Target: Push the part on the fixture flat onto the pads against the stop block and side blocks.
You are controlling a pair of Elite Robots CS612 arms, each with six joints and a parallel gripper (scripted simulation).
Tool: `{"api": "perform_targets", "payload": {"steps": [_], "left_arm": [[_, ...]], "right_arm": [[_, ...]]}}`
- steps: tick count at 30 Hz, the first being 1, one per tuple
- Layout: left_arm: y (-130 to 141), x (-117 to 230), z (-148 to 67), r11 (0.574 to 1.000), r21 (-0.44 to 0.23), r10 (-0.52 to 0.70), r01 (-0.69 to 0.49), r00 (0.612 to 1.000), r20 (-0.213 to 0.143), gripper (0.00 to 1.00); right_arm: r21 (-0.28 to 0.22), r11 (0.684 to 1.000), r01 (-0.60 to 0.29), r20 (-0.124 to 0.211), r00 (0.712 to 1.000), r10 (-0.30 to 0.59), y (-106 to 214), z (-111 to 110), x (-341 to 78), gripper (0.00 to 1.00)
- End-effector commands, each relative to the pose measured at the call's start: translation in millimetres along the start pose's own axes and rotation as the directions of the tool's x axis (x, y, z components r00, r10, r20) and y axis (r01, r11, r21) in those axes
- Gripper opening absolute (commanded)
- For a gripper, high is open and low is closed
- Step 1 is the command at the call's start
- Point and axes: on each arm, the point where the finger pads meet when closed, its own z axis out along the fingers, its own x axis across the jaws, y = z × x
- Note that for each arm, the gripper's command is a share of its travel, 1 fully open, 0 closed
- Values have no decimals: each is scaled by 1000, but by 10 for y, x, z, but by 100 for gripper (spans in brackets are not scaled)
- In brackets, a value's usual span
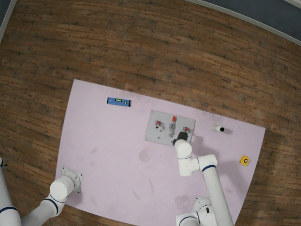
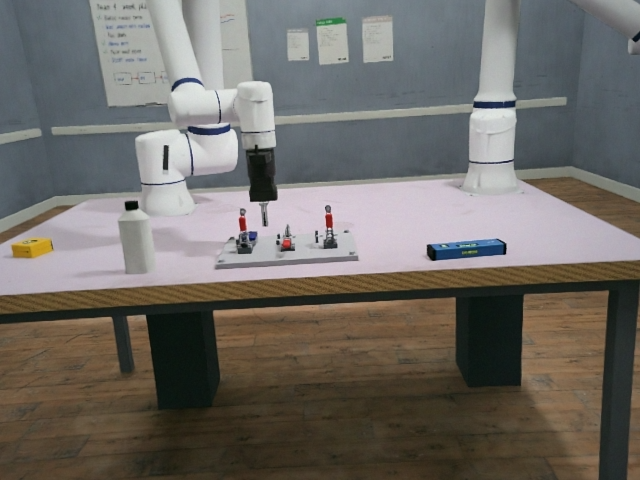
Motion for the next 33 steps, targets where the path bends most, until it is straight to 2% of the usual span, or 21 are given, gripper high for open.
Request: {"api": "perform_targets", "payload": {"steps": [1,18,33], "left_arm": [[7,-2,-9,1000,-2,0,0,1000,0,100],[7,-2,-9,1000,-2,0,0,1000,0,100],[7,-2,-9,1000,-2,0,0,1000,0,100]], "right_arm": [[2,1000,0,1,1000,0,-37,-9,-25,0],[2,1000,0,1,1000,0,-50,50,-35,0],[2,1000,0,1,1000,0,-50,322,-35,0]]}}
